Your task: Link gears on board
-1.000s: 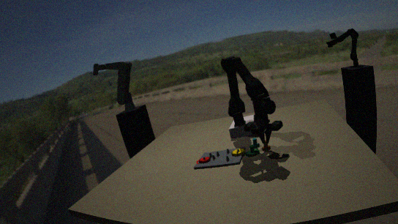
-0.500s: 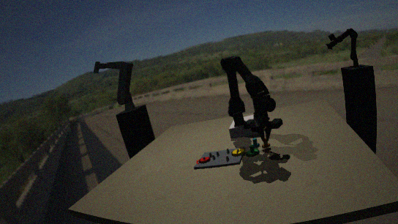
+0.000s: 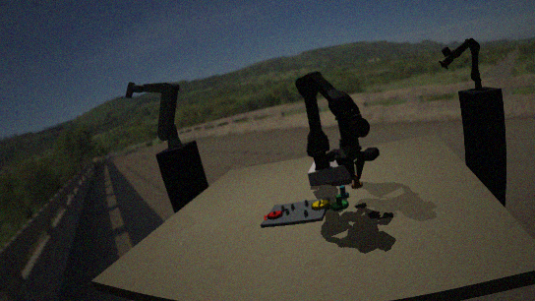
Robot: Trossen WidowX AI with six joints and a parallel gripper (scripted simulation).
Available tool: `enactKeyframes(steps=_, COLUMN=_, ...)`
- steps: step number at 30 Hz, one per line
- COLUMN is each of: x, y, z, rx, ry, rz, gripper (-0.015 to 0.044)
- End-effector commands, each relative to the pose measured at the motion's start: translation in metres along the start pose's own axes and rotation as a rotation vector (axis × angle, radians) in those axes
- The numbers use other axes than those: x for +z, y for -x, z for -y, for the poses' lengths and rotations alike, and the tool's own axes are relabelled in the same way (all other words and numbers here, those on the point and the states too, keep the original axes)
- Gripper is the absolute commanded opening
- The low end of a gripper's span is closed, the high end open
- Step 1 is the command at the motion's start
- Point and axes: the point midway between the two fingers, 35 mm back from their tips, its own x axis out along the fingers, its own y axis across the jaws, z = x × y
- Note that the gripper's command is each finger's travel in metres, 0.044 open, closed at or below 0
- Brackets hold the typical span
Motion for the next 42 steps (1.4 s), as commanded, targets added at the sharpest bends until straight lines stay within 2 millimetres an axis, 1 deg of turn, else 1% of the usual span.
enactKeyframes(steps=1, x=0.001, y=0.014, z=-0.001, rx=0.006, ry=-0.004, rz=0.01, gripper=0.0)
enactKeyframes(steps=15, x=-0.001, y=0.053, z=0.001, rx=0.006, ry=-0.004, rz=0.01, gripper=0.0)
enactKeyframes(steps=29, x=-0.007, y=0.091, z=0.008, rx=0.006, ry=-0.004, rz=0.01, gripper=0.0)
enactKeyframes(steps=33, x=-0.006, y=0.092, z=0.009, rx=0.006, ry=-0.004, rz=0.01, gripper=0.0)
enactKeyframes(steps=42, x=0.012, y=0.085, z=0.02, rx=0.005, ry=-0.004, rz=0.01, gripper=0.0)
